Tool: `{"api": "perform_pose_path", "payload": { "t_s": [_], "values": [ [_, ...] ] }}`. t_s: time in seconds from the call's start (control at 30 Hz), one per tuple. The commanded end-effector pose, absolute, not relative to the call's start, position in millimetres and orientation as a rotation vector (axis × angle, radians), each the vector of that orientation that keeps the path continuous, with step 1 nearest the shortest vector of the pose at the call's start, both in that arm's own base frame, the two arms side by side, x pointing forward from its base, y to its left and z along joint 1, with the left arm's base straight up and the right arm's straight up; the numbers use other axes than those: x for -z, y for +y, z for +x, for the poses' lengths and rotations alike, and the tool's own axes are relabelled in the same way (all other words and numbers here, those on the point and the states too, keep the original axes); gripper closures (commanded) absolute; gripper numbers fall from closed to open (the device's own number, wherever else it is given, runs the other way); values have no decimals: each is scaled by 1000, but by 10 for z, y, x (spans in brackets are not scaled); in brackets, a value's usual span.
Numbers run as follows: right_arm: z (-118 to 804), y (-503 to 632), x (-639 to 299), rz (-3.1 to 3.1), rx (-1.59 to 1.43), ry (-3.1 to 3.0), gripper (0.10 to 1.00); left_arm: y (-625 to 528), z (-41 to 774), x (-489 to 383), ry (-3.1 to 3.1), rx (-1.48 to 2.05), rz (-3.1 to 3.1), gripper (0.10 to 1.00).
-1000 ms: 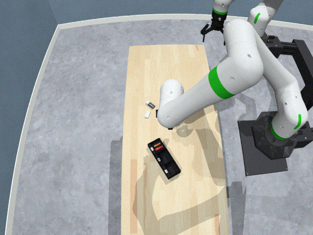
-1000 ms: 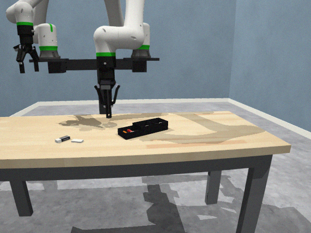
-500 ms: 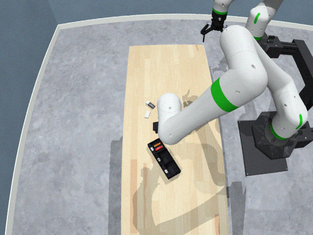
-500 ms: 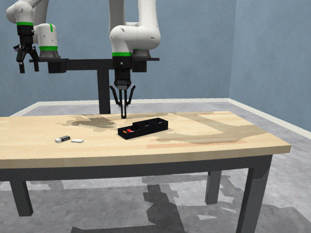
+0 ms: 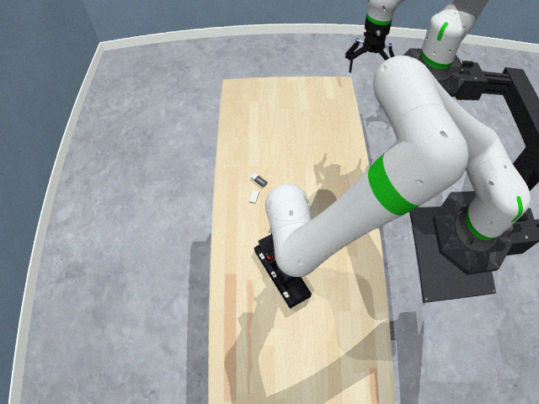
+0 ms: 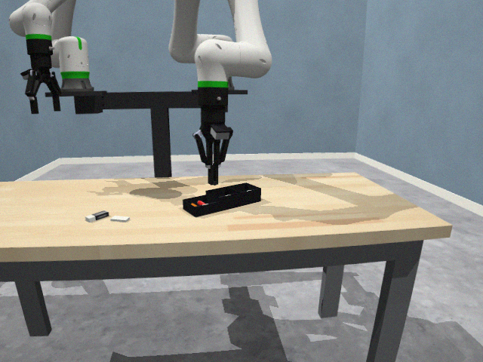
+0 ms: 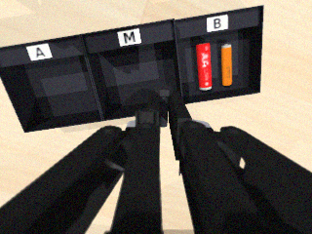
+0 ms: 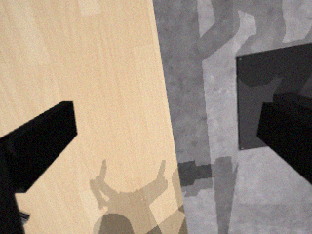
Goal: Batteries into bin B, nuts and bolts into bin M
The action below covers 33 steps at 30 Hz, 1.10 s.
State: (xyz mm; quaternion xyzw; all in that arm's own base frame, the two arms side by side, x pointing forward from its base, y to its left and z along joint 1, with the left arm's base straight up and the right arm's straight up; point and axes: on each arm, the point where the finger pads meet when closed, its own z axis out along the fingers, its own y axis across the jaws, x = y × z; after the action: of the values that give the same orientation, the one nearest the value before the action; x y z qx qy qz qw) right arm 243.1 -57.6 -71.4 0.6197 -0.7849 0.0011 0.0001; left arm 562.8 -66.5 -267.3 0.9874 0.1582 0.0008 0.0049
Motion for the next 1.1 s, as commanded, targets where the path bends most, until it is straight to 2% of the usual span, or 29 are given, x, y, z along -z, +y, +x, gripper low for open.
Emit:
{"api": "perform_pose_path", "payload": {
  "t_s": [0.0, 1.07],
  "values": [
    [2435, -578, 712, 1947, -5, -2466, 98, -409, 5706, 2663, 738, -6, 3050, 944],
    [2435, -578, 712, 1947, -5, -2466, 98, -389, 5711, 2663, 2082, 11, 2302, 944]
  ]
}}
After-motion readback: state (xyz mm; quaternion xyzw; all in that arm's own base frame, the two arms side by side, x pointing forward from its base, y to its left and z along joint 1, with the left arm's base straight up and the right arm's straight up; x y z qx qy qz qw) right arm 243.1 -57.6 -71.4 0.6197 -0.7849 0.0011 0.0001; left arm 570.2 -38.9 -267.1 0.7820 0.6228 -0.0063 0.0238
